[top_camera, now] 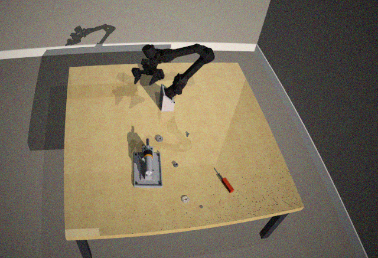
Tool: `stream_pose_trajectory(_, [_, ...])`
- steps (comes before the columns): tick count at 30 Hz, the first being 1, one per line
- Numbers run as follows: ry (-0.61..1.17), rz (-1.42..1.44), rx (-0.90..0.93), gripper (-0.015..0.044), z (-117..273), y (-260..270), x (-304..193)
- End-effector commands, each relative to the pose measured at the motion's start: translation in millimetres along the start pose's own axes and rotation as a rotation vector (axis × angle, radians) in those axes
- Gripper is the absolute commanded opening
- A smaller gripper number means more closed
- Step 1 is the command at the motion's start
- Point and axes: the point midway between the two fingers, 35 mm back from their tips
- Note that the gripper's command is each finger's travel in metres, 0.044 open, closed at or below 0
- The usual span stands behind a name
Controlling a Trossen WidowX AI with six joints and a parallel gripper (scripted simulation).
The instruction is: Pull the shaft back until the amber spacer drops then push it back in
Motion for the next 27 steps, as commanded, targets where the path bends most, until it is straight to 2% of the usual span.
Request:
stream_pose_trajectory(1, [0.144,0.09,0.009,0.044,-52,2,-23])
stream_pose_trajectory(8, [0.396,0.285,0.049,0.044,-137,8,-93])
stream_pose_trajectory(15, [0.632,0.479,0.104,0.044,-196,4,-187])
stream_pose_trajectory(27, [0.654,0.498,0.11,0.044,-203,0,-194])
Point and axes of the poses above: the point midway between the two fingers, 35 mm back from their tips, its own z axis back along the fingers, its own y axis across the jaws, x = y × z, and after that the axes turned 14 degrees about -z, right-handed
